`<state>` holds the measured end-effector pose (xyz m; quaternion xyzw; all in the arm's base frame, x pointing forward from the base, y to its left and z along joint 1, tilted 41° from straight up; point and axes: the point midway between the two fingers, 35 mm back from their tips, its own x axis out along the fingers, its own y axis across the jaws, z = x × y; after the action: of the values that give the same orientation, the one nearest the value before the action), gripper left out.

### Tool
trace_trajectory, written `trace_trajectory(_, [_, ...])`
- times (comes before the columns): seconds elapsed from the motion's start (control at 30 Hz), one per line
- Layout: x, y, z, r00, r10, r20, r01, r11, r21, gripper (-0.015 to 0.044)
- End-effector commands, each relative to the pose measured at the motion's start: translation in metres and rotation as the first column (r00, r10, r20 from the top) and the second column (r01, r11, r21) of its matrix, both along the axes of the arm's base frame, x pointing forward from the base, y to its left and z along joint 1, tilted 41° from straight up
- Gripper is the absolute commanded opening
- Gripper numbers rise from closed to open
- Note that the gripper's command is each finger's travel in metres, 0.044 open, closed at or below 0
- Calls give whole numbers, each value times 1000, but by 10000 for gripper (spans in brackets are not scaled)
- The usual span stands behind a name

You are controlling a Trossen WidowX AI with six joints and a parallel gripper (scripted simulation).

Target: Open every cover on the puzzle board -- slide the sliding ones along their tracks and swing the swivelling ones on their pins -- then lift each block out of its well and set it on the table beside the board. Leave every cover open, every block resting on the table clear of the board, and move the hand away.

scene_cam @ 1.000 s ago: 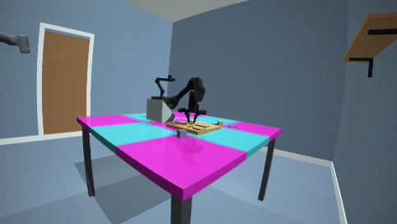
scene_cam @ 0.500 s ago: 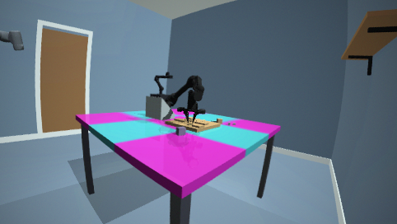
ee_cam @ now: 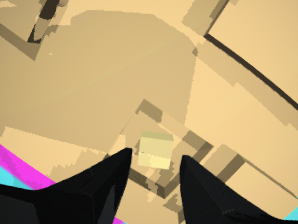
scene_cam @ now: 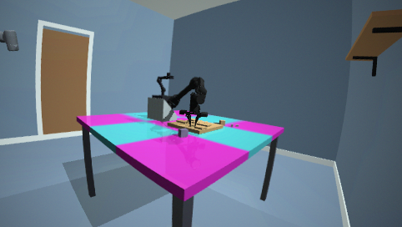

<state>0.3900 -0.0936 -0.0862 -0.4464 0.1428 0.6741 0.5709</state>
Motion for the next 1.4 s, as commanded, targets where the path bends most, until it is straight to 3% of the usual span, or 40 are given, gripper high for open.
trace_trajectory(0.0, [0, 2, -2, 1000, -5, -2, 5, 1000, 4, 144])
trace_trajectory(0.37, [1, 7, -8, 1000, -5, -2, 5, 1000, 5, 144])
trace_trajectory(0.7, [1, 6, -7, 1000, 0, 1, 0, 1000, 0, 80])
trace_trajectory(1.37, [0, -8, 8, 1000, -2, -1, 2, 1000, 1, 80])
